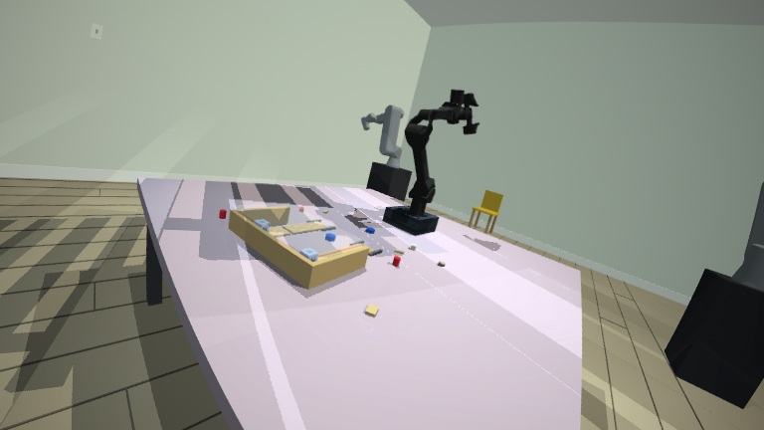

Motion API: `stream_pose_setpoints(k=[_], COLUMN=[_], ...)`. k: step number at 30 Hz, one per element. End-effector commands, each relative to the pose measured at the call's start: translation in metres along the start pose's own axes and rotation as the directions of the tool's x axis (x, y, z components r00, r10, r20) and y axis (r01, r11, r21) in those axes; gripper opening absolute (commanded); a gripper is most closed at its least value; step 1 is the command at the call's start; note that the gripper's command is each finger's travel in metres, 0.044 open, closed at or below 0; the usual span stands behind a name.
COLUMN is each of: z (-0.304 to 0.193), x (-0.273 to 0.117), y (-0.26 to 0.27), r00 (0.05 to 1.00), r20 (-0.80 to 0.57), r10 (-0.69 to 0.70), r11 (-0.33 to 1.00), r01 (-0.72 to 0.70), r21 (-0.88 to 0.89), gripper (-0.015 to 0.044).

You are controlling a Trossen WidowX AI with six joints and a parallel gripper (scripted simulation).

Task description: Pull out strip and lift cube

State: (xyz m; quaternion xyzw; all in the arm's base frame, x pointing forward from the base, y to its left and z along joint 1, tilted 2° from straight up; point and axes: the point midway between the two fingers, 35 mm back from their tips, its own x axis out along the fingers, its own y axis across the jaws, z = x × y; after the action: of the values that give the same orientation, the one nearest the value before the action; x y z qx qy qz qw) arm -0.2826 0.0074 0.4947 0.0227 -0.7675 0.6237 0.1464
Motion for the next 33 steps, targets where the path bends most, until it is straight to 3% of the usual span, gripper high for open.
stream_pose_setpoints(k=[1, 8, 15, 24, 33], z=[0.003, 0.102, 0.198, 0.283, 0.302], x=[0.0, -0.021, -0.082, -0.209, -0.365], y=[0.0, 0.009, 0.01, 0.009, 0.016], r00=[1.0, 0.94, 0.75, 0.355, -0.119], r20=[0.009, 0.342, 0.662, 0.933, 0.991], r10=[0.0, 0.003, -0.019, -0.057, -0.066], r11=[1.0, 0.972, 0.893, 0.76, 0.64], r01=[0.0, -0.083, -0.285, -0.591, -0.767], r21=[0.006, 0.221, 0.349, 0.271, -0.05], gripper=[0.04, 0.04, 0.04, 0.04, 0.04])
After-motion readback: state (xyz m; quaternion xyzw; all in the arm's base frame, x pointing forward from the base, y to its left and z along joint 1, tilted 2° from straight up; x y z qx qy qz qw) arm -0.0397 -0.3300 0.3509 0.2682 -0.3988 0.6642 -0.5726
